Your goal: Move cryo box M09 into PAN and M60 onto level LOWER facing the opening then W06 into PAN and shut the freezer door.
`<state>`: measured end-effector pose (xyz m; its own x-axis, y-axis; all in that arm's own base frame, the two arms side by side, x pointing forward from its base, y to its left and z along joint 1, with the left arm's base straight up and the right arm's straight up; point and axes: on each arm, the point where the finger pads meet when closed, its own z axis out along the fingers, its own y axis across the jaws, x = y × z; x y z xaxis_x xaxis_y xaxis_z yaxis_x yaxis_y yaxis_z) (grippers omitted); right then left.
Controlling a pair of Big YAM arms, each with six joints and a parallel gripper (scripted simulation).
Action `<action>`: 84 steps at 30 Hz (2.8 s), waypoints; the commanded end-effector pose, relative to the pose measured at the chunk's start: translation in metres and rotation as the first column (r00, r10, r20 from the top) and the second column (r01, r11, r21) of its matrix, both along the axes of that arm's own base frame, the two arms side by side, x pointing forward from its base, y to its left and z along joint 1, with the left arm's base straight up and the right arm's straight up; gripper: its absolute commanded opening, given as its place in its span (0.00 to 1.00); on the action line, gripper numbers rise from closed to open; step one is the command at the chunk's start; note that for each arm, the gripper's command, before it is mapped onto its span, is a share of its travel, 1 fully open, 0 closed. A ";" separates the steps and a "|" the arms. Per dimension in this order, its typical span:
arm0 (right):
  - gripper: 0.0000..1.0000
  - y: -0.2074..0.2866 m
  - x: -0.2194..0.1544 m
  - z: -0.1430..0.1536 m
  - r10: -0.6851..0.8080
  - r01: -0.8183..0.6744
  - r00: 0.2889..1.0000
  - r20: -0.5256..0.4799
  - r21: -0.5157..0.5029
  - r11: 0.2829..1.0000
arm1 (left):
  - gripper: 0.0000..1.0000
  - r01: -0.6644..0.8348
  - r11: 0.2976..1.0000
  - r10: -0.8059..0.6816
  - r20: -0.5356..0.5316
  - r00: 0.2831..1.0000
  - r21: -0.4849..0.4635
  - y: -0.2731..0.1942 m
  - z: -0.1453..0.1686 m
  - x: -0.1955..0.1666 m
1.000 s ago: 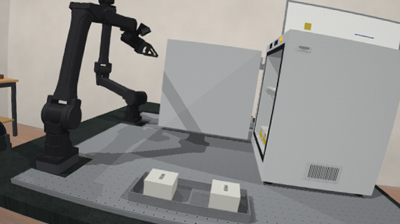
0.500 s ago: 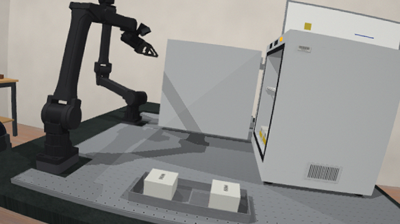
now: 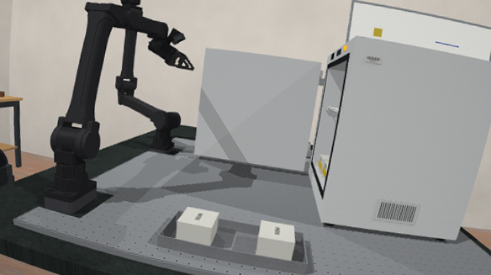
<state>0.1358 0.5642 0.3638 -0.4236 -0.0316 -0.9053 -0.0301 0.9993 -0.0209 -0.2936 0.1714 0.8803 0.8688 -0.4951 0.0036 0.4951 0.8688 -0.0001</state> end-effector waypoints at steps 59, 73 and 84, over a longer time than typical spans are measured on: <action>1.00 0.002 0.025 0.028 -0.062 0.062 0.998 0.001 0.021 0.998 | 0.00 0.012 1.000 -0.011 -0.028 1.000 0.016 -0.008 0.004 0.014; 1.00 0.005 0.052 0.029 -0.068 0.068 0.998 0.002 0.030 0.997 | 0.00 0.012 1.000 -0.011 -0.028 1.000 0.016 -0.008 0.004 0.014; 1.00 -0.006 0.064 0.034 -0.068 0.068 0.998 0.001 0.053 0.996 | 0.00 0.012 1.000 -0.011 -0.028 1.000 0.016 -0.008 0.004 0.014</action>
